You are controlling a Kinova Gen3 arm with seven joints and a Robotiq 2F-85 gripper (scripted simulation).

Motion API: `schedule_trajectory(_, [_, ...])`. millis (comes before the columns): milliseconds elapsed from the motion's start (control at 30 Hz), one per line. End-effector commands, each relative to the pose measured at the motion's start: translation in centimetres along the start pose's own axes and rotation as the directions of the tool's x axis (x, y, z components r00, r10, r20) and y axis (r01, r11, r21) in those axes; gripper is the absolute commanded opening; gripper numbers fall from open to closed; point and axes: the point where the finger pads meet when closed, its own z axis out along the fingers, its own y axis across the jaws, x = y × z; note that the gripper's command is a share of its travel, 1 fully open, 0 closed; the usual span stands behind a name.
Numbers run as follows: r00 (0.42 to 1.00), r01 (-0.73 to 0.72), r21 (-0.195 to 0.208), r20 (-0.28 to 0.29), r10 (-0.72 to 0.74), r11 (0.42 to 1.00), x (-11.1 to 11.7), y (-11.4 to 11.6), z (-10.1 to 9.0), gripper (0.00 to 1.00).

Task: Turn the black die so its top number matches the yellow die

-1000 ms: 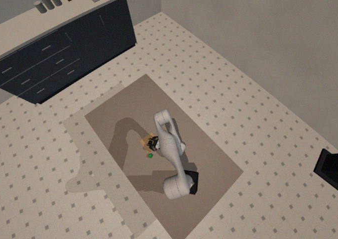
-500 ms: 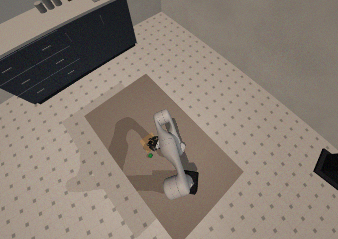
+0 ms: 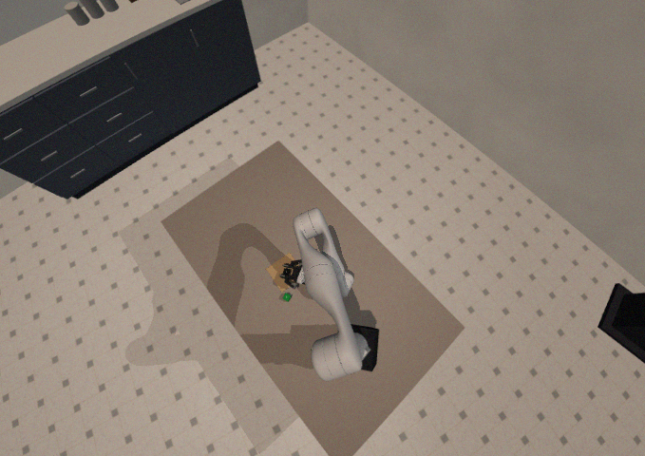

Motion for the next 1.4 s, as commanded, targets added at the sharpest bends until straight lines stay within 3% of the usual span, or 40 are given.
schedule_trajectory(0, [1.0, 0.0, -0.001, -0.001, 0.0, 1.0, 0.0, 0.0, -0.2, 0.46])
schedule_trajectory(167, [1.0, 0.0, -0.001, -0.001, 0.0, 1.0, 0.0, 0.0, -0.8, 0.46])
schedule_trajectory(567, [1.0, 0.0, -0.001, -0.001, 0.0, 1.0, 0.0, 0.0, -4.7, 0.46])
schedule_trajectory(900, [1.0, 0.0, -0.001, -0.001, 0.0, 1.0, 0.1, 0.0, -5.0, 0.46])
schedule_trajectory(1367, [1.0, 0.0, -0.001, -0.001, 0.0, 1.0, 3.8, 0.0, -7.0, 0.46])
